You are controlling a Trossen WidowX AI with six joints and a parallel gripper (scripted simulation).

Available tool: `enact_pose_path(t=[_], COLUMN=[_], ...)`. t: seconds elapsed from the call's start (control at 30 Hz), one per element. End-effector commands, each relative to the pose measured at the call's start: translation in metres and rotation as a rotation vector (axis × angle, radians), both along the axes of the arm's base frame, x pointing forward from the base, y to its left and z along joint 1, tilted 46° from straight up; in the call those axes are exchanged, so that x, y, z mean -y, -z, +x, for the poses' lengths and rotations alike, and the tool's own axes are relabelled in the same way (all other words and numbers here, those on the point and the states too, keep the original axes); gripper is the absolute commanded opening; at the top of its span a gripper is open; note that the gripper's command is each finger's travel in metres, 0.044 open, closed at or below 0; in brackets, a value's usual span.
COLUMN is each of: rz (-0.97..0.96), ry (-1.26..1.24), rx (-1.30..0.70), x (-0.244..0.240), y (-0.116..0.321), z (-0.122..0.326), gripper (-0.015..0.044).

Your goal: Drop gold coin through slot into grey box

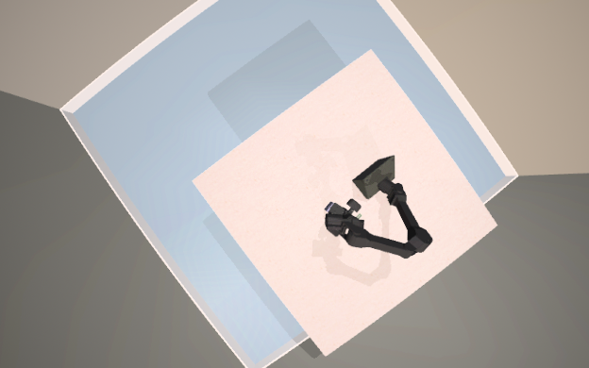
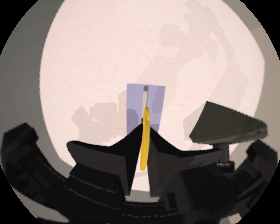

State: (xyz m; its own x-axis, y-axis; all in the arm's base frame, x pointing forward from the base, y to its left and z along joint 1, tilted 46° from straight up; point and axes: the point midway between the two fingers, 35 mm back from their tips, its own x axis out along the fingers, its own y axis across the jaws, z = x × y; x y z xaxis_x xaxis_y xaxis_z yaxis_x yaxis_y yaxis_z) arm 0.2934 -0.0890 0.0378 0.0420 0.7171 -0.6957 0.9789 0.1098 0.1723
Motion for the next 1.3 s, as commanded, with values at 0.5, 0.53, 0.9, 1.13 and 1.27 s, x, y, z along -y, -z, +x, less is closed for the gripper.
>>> enact_pose_path(t=[0.5,0.53,0.9,1.13,1.27], rz=[-0.002,-0.002,0.001,0.001,0.001], ry=[-0.003,-0.003,0.0,0.0,0.001], rx=[0.005,0.006,0.005,0.005,0.003], x=[0.0031,0.0033,0.003,0.0017,0.0], y=[0.003,0.0035,0.0028,0.0043,0.0066], z=[0.0016,0.0016,0.0013,0.0014,0.0016], gripper=[0.0,0.0,0.0,0.0,0.0])
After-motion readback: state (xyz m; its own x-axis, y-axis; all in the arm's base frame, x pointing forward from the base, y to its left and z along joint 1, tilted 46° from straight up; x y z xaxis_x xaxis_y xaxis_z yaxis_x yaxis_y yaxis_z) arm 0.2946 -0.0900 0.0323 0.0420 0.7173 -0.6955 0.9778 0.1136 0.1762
